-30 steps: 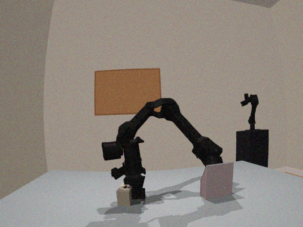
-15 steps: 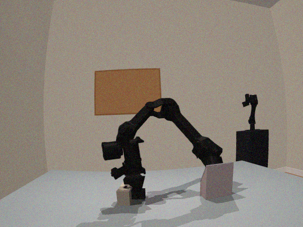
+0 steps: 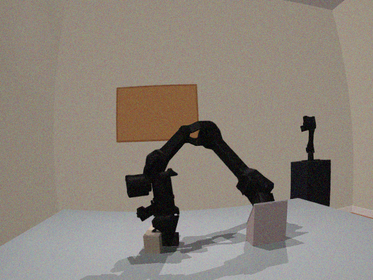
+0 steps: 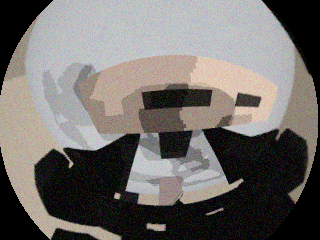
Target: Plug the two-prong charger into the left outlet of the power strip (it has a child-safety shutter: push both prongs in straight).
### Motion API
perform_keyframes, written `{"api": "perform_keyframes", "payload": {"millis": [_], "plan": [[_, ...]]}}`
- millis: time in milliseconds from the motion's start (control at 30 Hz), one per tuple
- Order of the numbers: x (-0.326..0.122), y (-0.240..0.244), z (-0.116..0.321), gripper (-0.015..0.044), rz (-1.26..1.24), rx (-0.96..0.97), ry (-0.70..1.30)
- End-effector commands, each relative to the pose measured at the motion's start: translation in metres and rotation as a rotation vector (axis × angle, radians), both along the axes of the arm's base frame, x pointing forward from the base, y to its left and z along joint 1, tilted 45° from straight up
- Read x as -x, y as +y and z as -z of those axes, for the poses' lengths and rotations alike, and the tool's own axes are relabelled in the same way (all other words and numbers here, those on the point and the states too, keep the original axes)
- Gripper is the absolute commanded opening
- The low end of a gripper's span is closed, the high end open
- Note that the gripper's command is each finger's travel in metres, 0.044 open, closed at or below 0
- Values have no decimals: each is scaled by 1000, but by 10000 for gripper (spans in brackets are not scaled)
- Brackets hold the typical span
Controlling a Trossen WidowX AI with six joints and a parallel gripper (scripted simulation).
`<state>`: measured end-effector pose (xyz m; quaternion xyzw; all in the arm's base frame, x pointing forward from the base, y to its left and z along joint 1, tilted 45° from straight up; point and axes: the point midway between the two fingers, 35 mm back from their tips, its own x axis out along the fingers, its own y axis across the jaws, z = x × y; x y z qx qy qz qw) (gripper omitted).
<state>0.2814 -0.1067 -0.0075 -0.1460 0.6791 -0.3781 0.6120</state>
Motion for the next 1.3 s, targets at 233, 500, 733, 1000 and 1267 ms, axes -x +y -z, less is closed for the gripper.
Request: {"api": "perform_keyframes", "payload": {"millis": [233, 500, 733, 1000, 1267], "plan": [[3, 1, 0, 440, 0, 4, -8], [6, 2, 1, 440, -1, 6, -13], [8, 2, 1, 440, -2, 7, -18], [10, 3, 1, 440, -2, 9, -23], [15, 4, 2, 440, -3, 9, -24]]}}
